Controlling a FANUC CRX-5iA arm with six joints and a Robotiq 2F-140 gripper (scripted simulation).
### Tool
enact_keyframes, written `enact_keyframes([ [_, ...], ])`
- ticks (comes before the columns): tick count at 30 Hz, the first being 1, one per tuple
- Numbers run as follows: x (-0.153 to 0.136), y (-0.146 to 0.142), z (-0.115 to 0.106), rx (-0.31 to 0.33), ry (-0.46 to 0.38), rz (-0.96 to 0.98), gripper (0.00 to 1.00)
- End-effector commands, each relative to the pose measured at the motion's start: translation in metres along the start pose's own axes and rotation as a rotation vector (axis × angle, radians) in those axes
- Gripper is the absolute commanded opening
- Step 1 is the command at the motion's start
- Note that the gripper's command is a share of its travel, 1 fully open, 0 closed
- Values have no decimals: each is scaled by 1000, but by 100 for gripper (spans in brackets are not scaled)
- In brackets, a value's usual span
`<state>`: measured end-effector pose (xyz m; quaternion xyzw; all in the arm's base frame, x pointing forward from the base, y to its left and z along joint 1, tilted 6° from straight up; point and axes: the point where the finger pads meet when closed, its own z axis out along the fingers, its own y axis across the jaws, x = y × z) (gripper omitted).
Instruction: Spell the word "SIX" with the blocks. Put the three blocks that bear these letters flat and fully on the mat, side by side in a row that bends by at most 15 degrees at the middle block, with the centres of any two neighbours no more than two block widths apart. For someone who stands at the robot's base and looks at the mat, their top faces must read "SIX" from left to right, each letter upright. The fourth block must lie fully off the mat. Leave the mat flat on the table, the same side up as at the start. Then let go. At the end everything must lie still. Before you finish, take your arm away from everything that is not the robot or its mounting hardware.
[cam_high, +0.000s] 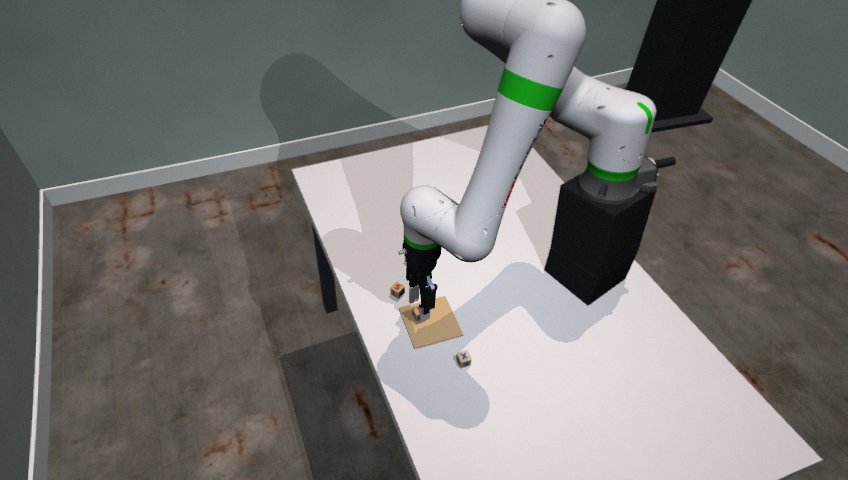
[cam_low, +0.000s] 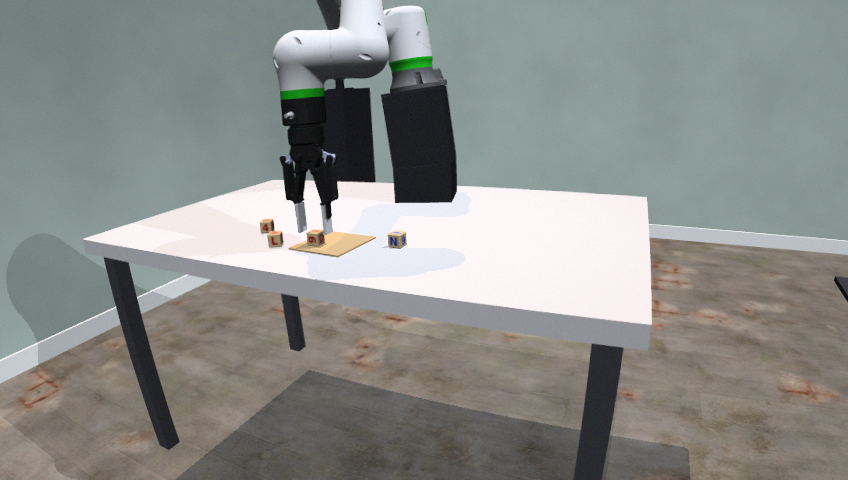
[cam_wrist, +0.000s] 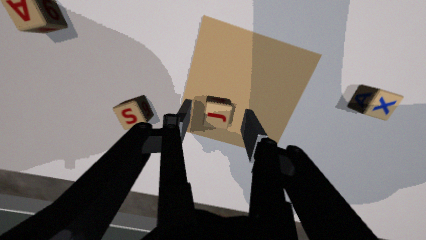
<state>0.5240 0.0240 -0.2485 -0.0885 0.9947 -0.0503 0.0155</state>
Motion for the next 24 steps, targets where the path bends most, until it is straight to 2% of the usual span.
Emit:
enact_keyframes([
  [1,0,0,5,0,0,0,40],
  [12,0,0,23,0,0,0,40],
  [24,0,0,24,0,0,0,40],
])
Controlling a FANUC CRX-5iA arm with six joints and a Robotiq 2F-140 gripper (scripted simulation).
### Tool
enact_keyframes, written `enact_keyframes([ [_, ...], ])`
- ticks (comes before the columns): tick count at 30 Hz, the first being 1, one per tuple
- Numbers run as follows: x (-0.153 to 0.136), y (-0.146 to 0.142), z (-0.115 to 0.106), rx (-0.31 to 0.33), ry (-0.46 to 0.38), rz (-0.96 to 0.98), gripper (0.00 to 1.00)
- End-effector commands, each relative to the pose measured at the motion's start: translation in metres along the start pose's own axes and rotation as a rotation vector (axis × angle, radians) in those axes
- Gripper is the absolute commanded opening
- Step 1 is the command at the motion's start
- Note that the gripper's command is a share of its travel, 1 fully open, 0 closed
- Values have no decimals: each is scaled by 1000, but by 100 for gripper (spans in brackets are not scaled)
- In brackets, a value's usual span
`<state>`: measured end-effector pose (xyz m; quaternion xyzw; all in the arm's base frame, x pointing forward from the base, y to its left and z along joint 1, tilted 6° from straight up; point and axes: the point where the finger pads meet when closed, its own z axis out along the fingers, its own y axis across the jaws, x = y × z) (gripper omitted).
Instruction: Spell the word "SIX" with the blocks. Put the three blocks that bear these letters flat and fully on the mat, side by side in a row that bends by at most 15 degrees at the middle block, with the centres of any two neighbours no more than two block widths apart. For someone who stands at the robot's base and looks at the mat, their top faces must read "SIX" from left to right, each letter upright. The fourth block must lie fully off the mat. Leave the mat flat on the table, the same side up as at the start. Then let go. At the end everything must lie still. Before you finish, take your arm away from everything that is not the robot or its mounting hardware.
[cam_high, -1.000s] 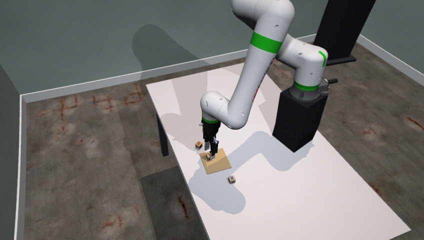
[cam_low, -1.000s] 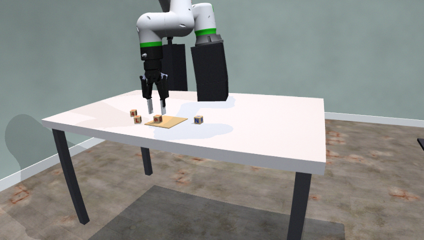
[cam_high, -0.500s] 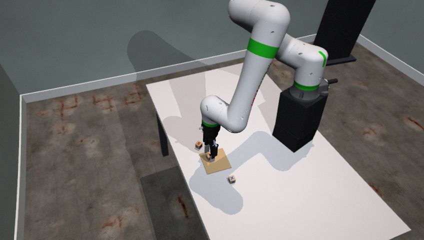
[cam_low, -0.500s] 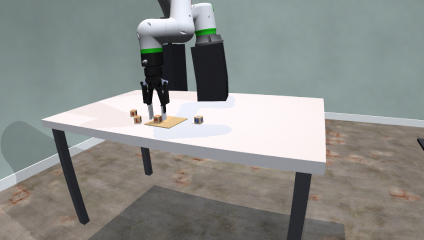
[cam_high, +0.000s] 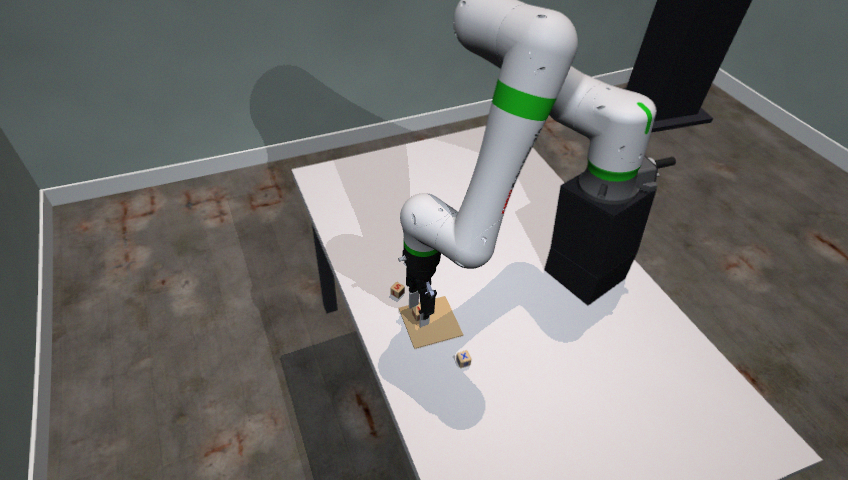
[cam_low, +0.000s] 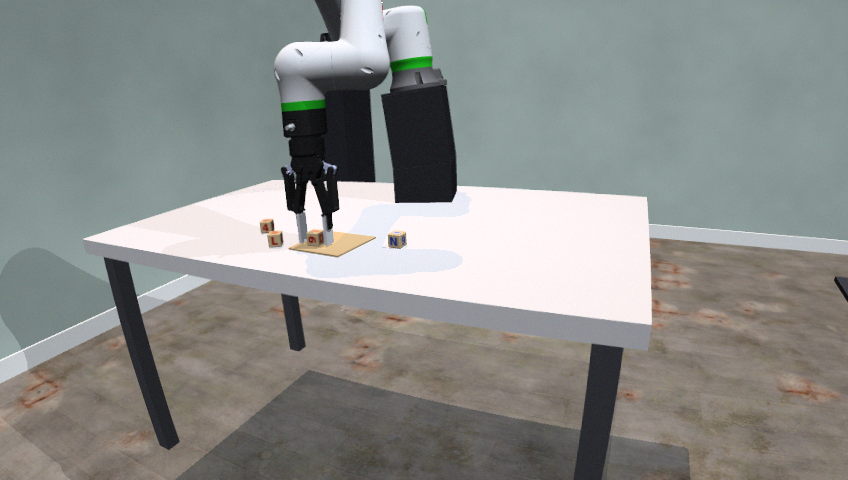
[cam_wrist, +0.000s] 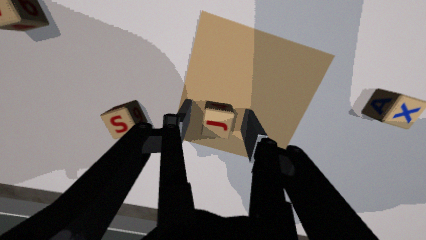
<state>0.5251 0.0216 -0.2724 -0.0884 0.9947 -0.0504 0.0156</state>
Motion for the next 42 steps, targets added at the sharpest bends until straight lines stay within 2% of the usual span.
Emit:
enact_keyframes([
  [1,0,0,0,0,0,0,40],
  [2,0,0,0,0,0,0,28],
  [18,0,0,0,0,0,0,28],
  [19,0,0,0,0,0,0,16],
  [42,0,0,0,0,0,0,16],
])
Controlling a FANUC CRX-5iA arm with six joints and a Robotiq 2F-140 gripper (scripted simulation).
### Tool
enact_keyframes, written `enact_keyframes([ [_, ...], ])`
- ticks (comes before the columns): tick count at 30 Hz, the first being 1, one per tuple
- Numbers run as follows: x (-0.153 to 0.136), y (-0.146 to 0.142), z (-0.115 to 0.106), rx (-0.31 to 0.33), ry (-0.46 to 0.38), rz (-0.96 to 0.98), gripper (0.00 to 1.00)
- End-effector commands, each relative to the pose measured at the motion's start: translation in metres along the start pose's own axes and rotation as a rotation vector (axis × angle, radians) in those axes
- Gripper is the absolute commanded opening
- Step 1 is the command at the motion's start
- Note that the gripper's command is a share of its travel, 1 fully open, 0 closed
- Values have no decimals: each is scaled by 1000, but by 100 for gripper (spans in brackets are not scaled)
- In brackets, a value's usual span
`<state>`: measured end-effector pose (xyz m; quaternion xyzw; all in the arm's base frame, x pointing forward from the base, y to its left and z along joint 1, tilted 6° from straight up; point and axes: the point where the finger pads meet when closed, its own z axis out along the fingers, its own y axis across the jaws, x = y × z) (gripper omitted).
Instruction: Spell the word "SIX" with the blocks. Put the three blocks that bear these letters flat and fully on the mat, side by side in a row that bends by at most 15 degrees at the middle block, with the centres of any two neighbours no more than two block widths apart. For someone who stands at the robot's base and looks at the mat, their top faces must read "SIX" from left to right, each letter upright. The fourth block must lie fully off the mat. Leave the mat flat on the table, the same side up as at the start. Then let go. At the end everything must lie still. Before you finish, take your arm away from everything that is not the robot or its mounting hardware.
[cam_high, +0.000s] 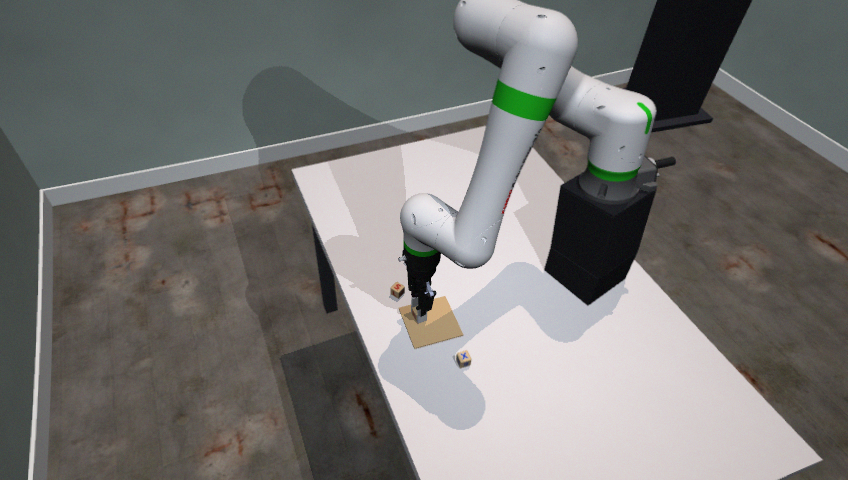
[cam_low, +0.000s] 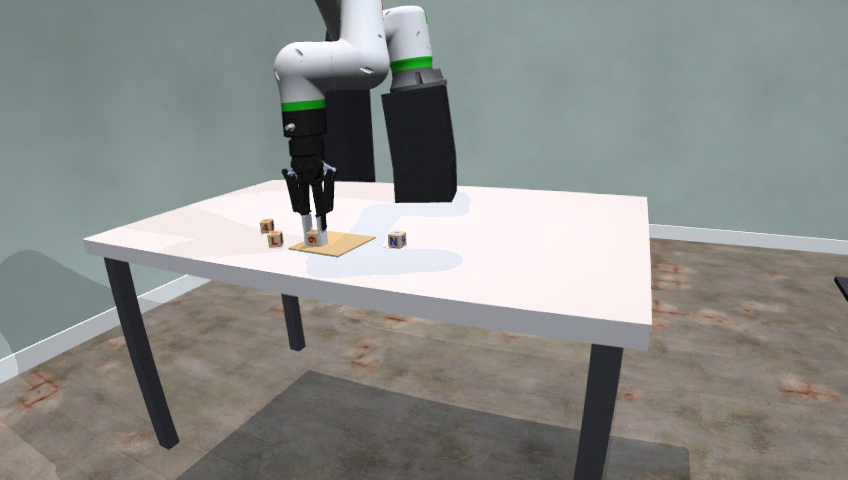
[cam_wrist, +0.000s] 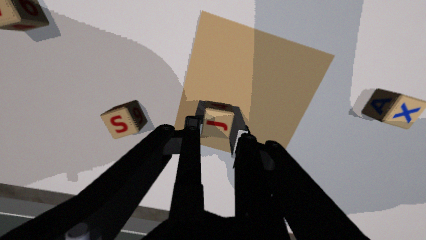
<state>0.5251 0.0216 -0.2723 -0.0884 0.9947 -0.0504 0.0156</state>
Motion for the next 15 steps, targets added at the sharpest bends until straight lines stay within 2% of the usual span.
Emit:
enact_keyframes([
  [1,0,0,0,0,0,0,16],
  [12,0,0,-1,0,0,0,16],
  [15,0,0,-6,0,0,0,16],
])
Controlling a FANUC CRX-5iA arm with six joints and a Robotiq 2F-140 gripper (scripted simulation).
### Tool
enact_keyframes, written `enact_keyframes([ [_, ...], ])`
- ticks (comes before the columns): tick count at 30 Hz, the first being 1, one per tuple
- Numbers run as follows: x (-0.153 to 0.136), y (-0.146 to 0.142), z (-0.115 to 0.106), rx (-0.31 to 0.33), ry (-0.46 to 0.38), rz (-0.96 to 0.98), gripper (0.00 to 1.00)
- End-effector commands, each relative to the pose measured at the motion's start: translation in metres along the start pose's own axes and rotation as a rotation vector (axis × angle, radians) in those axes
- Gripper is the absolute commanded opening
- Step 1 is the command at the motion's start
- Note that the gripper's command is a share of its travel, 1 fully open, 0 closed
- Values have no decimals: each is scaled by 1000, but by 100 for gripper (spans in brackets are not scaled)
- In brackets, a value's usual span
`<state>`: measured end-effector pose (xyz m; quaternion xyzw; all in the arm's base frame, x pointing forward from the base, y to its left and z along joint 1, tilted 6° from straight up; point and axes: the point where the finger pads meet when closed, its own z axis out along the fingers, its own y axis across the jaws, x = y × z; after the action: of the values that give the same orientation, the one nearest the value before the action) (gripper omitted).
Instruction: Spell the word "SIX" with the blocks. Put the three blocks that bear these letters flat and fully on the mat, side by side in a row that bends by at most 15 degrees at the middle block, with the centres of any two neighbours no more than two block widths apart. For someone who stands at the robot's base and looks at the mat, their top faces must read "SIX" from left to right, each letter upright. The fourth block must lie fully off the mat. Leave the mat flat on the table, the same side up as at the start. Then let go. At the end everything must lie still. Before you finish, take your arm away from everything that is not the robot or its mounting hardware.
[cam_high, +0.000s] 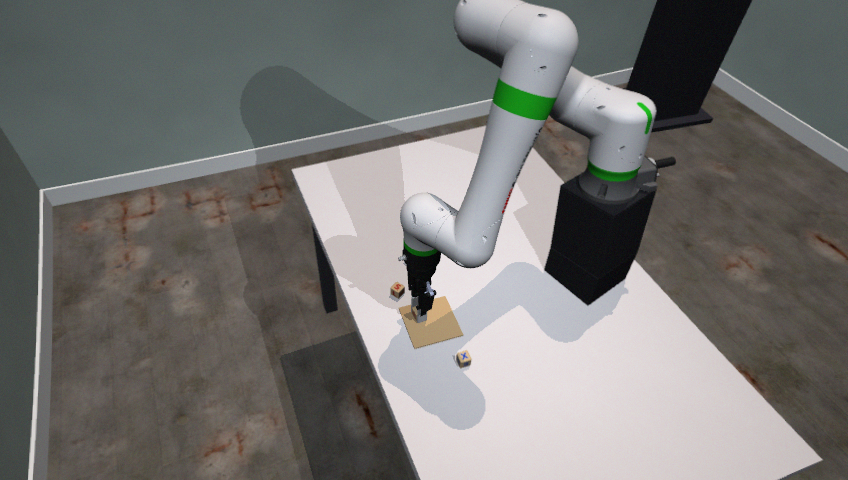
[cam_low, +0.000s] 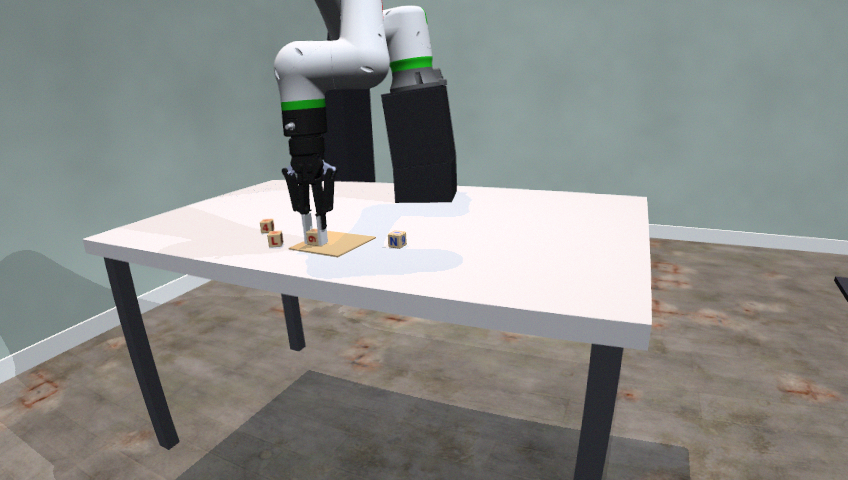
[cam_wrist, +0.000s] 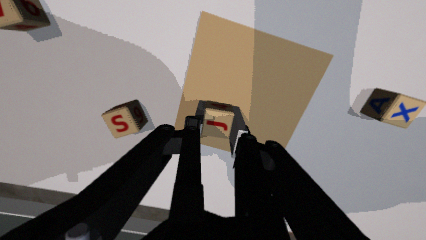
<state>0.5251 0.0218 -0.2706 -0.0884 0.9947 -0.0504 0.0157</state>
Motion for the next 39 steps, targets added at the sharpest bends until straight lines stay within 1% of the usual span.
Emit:
enact_keyframes([
  [1,0,0,-8,0,0,0,16],
  [4,0,0,-25,0,0,0,16],
  [6,0,0,-25,0,0,0,16],
  [13,0,0,-77,0,0,0,16],
  [16,0,0,-92,0,0,0,16],
  [19,0,0,-98,0,0,0,16],
  [30,0,-1,-98,0,0,1,16],
  [31,1,-8,-98,0,0,4,16],
  [32,4,-22,-97,0,0,12,16],
  [34,13,-61,-96,0,0,34,16],
  [37,23,-92,-95,0,0,51,16],
  [38,25,-98,-95,0,0,54,16],
  [39,25,-98,-95,0,0,54,16],
])
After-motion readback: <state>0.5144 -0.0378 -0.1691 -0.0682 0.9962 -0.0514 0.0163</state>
